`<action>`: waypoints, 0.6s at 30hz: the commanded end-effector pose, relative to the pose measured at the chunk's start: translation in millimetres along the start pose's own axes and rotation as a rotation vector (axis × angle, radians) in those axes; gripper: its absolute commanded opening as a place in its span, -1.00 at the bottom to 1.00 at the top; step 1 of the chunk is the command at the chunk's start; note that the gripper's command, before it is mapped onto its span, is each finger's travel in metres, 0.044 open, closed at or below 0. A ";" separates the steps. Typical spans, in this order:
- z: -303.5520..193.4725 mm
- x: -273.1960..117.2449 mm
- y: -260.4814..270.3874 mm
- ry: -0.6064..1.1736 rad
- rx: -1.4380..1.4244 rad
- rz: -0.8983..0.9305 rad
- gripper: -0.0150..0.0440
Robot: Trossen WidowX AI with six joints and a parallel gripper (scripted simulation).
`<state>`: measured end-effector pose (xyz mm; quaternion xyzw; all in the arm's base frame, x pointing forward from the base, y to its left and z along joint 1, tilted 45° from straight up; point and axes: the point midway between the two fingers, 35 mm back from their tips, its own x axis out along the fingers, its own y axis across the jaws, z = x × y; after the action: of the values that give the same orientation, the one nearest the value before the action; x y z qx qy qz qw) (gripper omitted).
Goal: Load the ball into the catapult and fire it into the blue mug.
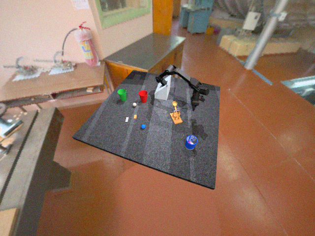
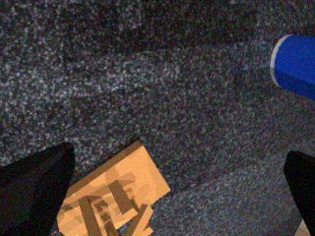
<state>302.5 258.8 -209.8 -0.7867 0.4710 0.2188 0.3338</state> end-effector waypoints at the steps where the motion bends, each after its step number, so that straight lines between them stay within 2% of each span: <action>1: 4.9 -2.6 -23.8 -0.048 0.129 -0.005 1.00; 18: -2.0 -1.9 -129.8 -0.225 0.687 -0.013 1.00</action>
<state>400.2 295.1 -176.2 -0.6326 0.4785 0.1417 0.5922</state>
